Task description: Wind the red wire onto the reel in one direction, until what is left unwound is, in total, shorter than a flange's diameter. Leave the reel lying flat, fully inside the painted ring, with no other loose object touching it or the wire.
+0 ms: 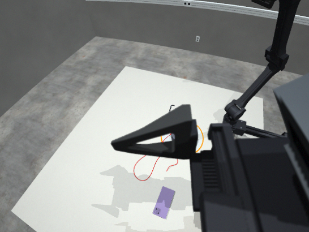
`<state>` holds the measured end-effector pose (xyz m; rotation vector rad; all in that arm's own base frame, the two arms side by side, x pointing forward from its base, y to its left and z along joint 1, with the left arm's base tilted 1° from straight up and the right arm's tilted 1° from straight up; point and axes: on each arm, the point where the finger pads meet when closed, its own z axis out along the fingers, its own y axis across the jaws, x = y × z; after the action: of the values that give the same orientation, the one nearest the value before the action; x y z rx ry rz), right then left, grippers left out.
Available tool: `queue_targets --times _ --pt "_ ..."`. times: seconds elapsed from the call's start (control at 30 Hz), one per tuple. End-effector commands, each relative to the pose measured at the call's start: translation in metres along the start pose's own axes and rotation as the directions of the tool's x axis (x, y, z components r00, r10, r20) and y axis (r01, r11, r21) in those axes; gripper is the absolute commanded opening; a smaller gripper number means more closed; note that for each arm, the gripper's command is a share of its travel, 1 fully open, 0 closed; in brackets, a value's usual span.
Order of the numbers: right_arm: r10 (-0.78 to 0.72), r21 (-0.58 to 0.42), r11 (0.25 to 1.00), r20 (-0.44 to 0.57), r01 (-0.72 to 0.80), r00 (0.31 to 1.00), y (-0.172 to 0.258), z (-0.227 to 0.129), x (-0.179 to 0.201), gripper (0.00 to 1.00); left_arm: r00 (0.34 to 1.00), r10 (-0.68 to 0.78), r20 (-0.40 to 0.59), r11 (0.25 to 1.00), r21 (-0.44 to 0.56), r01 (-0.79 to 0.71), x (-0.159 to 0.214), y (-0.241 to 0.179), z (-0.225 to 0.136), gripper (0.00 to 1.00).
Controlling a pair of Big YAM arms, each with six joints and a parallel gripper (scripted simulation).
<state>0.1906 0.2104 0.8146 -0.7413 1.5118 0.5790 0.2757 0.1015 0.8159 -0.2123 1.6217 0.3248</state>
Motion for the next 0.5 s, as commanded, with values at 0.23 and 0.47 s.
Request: queue_targets --times 0.23,0.47 --pt "0.073 0.004 0.997 0.079 -0.073 0.994 -0.002 -0.026 -0.025 1.0 0.995 -0.08 0.054 0.996 -0.029 0.081 -0.023 0.006 -0.036 1.0" --pt "0.074 0.004 0.997 0.08 -0.074 0.994 -0.002 -0.027 -0.025 1.0 0.995 -0.081 0.055 0.996 -0.03 0.083 -0.024 0.006 -0.036 1.0"
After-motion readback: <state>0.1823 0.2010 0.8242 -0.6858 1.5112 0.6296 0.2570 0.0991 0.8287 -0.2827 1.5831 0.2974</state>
